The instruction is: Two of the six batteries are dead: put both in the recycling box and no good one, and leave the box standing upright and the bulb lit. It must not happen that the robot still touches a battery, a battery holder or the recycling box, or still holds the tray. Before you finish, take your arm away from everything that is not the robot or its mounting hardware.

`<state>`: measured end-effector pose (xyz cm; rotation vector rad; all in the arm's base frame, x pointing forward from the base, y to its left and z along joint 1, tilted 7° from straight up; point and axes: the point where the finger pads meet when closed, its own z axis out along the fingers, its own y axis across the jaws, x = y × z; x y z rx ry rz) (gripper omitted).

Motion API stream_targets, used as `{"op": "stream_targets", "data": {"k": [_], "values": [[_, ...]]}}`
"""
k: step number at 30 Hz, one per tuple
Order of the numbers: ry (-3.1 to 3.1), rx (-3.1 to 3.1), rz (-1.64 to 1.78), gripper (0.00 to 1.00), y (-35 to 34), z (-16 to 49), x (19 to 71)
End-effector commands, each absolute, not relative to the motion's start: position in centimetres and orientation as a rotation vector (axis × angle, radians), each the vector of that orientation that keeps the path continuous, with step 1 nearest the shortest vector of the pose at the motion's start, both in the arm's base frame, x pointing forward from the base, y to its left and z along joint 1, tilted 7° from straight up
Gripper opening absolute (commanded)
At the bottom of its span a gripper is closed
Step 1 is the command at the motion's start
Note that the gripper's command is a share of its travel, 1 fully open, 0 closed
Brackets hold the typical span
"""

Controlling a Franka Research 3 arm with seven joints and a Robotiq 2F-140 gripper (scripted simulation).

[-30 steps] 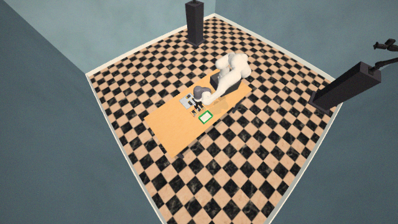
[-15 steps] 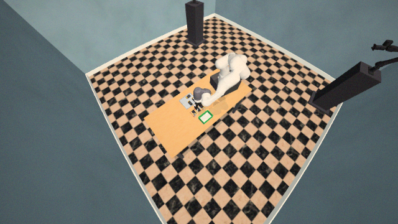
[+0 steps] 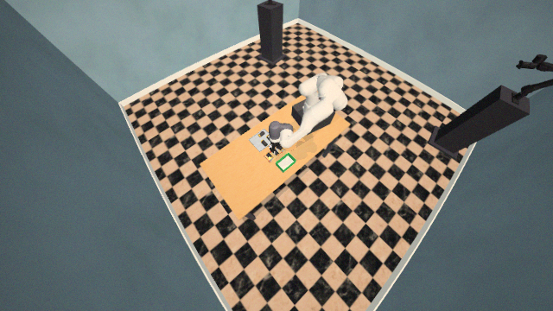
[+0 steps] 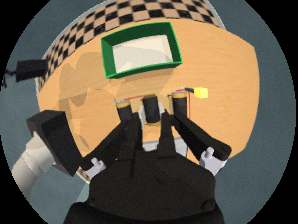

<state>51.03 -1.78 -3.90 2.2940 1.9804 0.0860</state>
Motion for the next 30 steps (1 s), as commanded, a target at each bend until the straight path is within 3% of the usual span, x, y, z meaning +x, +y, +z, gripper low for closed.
{"op": "stream_targets", "data": {"k": [1, 30], "values": [[1.987, 2.286, 0.091, 0.29, -1.6, -3.9, 51.2], [1.987, 2.286, 0.091, 0.29, -1.5, -2.5, 51.0]]}}
